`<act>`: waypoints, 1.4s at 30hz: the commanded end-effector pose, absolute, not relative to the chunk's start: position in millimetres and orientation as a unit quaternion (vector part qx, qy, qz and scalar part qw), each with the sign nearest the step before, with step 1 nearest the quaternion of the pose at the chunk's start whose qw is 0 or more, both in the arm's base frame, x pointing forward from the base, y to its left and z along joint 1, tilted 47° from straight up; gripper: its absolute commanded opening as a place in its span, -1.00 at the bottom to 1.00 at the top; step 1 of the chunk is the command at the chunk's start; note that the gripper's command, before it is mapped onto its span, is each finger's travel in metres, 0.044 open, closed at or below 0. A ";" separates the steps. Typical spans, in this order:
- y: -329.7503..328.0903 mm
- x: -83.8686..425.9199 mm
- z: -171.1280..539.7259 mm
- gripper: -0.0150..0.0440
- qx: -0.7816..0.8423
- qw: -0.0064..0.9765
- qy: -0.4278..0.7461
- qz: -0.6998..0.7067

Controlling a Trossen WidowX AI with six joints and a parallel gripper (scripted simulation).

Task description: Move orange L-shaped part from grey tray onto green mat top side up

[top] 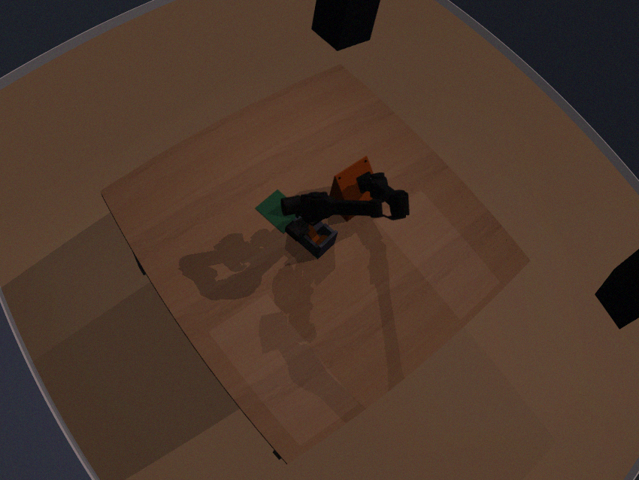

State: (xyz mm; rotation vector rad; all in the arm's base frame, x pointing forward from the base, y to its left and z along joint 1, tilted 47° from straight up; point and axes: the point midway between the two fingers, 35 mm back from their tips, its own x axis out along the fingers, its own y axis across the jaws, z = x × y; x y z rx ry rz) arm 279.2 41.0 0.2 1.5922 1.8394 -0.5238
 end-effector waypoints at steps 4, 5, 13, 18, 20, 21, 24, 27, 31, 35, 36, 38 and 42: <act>40.9 279.5 0.5 -0.06 0.606 0.322 0.700 -0.199; 40.9 279.5 0.5 -0.08 0.606 0.322 0.700 -0.199; 40.9 279.5 0.5 -0.49 0.606 0.322 0.700 -0.199; 39.8 279.4 1.5 -0.49 0.606 0.321 0.700 -0.199; 38.2 279.2 3.1 -0.49 0.606 0.320 0.700 -0.199; 37.1 279.1 4.0 -0.49 0.606 0.320 0.701 -0.199; 33.7 278.9 7.3 -0.49 0.606 0.319 0.701 -0.200; 30.3 278.7 10.6 -0.49 0.606 0.318 0.701 -0.200; 25.6 278.7 15.1 -0.49 0.606 0.317 0.701 -0.201; 20.9 278.9 19.5 -0.49 0.606 0.316 0.702 -0.201; 19.7 278.9 20.6 -0.49 0.606 0.316 0.702 -0.201; 17.4 279.1 22.8 -0.49 0.606 0.316 0.702 -0.201; 12.9 279.3 27.0 -0.49 0.606 0.316 0.702 -0.202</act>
